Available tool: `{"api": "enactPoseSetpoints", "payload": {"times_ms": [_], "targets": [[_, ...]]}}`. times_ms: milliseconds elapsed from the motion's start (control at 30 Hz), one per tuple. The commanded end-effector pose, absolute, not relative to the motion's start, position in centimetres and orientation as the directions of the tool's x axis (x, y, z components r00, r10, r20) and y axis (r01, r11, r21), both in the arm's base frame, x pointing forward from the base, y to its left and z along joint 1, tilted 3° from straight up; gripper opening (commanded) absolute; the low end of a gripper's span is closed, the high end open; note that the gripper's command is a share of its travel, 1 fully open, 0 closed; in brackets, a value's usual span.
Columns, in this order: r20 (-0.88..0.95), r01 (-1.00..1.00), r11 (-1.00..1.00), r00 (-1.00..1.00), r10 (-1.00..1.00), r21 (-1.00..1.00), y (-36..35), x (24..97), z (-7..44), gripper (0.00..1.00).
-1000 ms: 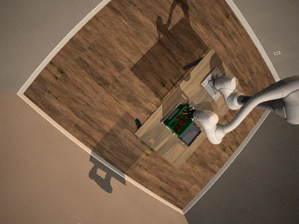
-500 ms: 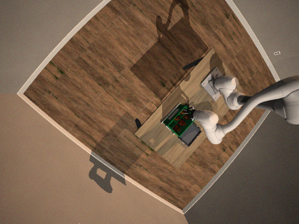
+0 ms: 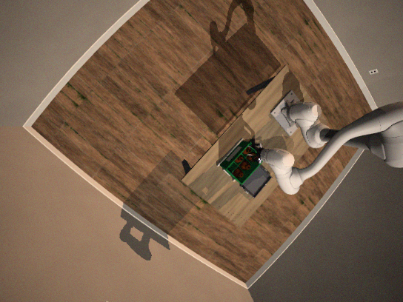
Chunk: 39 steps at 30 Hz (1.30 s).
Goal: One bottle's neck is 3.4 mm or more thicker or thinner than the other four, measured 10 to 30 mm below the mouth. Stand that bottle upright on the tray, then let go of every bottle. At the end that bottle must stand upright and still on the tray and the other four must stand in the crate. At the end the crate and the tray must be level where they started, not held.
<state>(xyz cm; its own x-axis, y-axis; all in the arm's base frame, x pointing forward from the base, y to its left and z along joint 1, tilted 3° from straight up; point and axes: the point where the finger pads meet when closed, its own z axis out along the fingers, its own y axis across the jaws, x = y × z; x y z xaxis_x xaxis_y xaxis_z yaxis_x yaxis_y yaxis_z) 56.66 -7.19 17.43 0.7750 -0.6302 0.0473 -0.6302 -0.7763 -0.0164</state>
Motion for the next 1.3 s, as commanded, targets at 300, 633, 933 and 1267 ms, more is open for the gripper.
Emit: {"api": "enactPoseSetpoints", "payload": {"times_ms": [300, 633, 933, 1267], "targets": [[0.047, -0.63, -0.776, 0.775, -0.63, -0.017, -7.19, 56.66, 17.43, 0.38], [0.047, -0.63, -0.776, 0.775, -0.63, -0.017, -7.19, 56.66, 17.43, 0.38], [0.047, -0.63, -0.776, 0.775, -0.63, -0.017, -7.19, 56.66, 17.46, 0.38], [0.047, -0.63, -0.776, 0.775, -0.63, -0.017, -7.17, 56.62, 18.26, 0.38]]}}
